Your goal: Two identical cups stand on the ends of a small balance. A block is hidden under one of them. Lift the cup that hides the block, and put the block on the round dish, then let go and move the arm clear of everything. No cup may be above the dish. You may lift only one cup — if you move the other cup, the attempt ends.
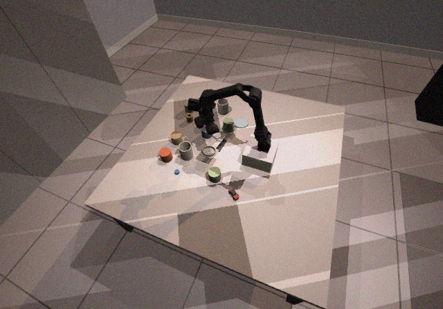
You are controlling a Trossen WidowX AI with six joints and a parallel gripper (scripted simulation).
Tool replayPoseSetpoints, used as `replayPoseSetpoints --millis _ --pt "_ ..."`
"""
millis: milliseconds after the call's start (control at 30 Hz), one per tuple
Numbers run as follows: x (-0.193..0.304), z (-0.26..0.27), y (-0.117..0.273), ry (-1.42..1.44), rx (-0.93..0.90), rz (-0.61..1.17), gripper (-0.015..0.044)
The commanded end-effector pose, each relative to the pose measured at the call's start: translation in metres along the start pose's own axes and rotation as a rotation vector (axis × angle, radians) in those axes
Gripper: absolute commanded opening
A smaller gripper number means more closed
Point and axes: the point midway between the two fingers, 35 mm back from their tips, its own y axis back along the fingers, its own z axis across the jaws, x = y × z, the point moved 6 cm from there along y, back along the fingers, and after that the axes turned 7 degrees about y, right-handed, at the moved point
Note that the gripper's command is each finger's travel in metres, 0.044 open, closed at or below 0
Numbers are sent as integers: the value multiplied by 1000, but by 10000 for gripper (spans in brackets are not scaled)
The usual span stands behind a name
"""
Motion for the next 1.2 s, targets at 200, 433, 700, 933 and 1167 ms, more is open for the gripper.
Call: replayPoseSetpoints --millis 200,433,700,933,1167 --pt "37 -34 -15 14 2 5 0" --pt "67 -55 -23 13 11 4 0" --pt "106 -76 -33 10 19 4 0" --pt "142 -88 -41 11 23 7 0" --pt "176 -95 -49 20 23 10 0"
